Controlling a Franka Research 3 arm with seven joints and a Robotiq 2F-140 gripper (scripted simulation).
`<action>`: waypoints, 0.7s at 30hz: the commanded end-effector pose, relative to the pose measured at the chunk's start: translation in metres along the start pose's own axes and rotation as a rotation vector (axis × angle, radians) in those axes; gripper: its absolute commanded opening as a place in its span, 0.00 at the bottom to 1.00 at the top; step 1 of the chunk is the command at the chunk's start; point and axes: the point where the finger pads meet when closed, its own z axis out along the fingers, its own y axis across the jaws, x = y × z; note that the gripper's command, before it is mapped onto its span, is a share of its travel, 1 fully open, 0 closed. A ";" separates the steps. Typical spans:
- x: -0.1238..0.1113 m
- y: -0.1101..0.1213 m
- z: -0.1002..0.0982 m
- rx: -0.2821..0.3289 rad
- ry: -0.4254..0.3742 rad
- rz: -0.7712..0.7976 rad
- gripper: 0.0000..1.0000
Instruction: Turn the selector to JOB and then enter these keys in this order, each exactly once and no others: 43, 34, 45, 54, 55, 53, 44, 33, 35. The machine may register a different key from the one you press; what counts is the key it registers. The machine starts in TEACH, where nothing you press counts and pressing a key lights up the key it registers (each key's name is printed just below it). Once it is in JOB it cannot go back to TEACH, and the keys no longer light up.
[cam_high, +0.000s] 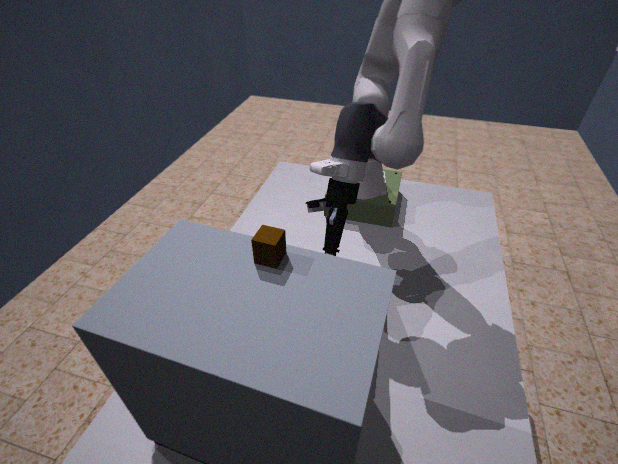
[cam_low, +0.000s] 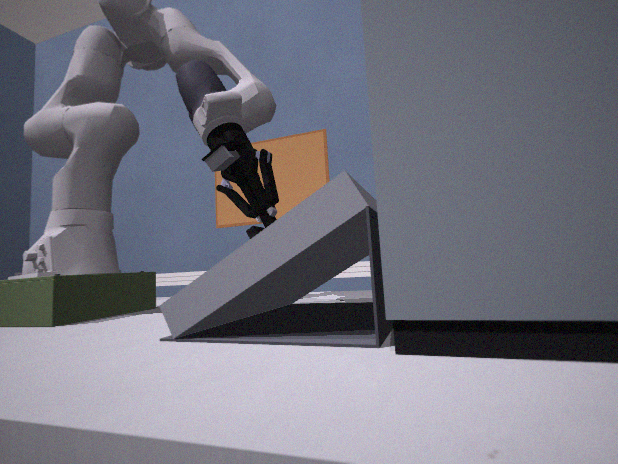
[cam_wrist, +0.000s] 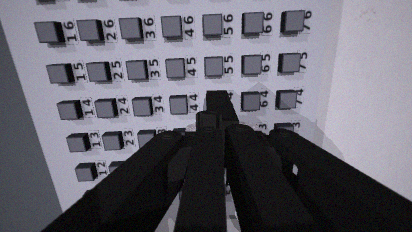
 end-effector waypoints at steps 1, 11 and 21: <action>-0.005 0.001 0.007 0.021 -0.017 -0.033 0.10; -0.005 0.001 0.018 0.021 -0.017 -0.033 0.10; -0.005 0.001 0.019 0.020 -0.017 -0.033 0.10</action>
